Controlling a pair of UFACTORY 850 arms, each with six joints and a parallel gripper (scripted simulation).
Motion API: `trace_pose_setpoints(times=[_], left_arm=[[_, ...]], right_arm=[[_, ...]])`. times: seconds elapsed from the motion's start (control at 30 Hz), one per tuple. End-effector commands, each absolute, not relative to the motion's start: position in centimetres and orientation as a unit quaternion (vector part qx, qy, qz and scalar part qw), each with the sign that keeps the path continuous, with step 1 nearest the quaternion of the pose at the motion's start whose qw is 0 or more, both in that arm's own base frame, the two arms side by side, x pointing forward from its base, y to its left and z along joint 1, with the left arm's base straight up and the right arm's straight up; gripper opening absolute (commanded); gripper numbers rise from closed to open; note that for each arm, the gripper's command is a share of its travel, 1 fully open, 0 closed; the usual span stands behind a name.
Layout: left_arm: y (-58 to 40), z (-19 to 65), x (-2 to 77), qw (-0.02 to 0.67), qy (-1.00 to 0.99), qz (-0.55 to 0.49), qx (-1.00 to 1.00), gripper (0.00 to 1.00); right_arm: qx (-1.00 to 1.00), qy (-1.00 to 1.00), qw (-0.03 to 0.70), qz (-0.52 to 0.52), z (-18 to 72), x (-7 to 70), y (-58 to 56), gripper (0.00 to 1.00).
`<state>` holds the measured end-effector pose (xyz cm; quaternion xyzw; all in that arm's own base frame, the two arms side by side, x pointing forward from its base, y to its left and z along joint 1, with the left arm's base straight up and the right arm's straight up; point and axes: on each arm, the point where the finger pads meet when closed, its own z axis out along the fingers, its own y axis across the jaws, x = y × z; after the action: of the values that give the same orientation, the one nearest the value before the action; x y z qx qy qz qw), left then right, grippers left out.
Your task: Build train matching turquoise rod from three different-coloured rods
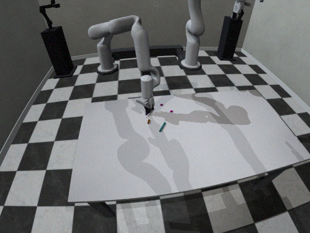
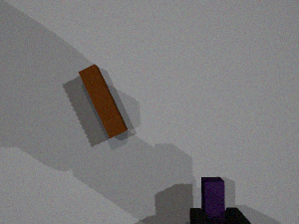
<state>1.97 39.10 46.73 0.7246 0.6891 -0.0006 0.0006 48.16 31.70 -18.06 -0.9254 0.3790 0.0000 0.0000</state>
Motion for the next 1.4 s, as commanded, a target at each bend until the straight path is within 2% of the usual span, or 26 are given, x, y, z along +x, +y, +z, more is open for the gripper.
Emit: trace_pose_setpoints(times=[0.0,1.37], left_arm=[[39.13,46.80,1.97,0.000,0.689,0.000,0.725,1.00],[39.13,46.80,1.97,0.000,0.689,0.000,0.725,1.00]], right_arm=[[-0.925,0.379,0.001,-0.001,-18.20,48.25,31.76,0.06],[-0.925,0.379,0.001,-0.001,-18.92,48.25,31.76,0.06]])
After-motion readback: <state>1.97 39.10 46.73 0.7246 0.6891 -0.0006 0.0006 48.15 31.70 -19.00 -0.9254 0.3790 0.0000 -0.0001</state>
